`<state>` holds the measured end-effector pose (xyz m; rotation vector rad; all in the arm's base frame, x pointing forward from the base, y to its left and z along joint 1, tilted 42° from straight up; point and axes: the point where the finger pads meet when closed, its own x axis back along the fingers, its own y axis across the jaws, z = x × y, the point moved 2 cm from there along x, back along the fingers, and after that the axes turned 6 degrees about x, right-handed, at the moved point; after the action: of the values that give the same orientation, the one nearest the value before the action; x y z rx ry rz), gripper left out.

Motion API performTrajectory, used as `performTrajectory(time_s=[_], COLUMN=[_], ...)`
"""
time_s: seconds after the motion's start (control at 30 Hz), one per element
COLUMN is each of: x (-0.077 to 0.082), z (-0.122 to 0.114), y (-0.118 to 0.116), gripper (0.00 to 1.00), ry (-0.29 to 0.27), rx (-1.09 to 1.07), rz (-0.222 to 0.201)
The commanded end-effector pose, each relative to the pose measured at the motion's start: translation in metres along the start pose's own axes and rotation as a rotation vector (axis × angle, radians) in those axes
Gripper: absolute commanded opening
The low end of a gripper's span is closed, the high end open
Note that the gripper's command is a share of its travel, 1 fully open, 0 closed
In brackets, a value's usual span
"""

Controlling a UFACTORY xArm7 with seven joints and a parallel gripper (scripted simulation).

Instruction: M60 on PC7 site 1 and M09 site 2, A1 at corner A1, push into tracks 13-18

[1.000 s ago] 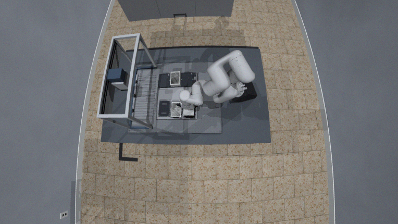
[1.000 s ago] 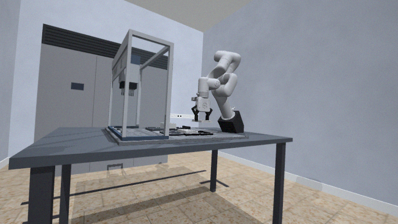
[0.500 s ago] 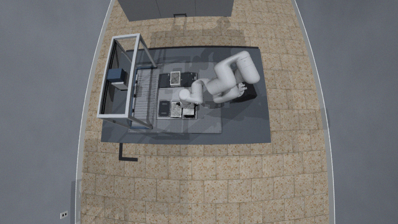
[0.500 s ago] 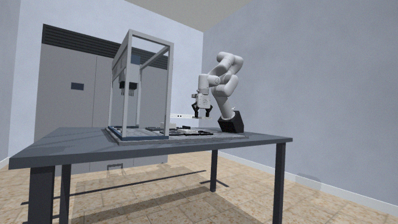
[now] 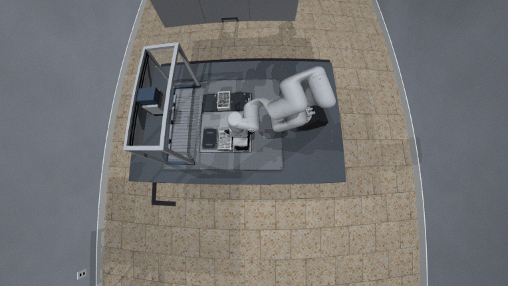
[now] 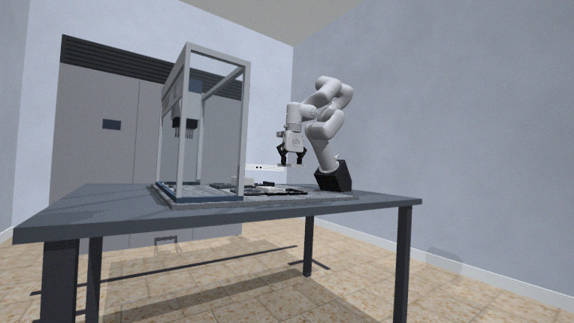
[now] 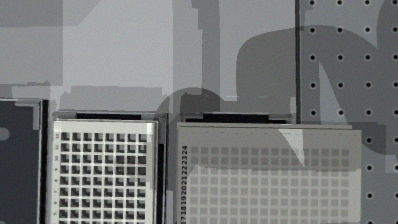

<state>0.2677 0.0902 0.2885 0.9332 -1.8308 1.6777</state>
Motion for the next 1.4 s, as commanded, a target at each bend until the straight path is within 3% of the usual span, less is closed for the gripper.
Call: performTrajectory(time_s=[0.0, 0.43, 1.37], x=[0.001, 0.001, 0.001], z=[-0.001, 0.045, 0.176], y=[-0.001, -0.002, -0.002], gripper=[0.0, 0.0, 0.0], ry=[-0.001, 0.0, 0.004], rx=[0.001, 0.3, 1.167], rz=[0.004, 0.005, 0.003])
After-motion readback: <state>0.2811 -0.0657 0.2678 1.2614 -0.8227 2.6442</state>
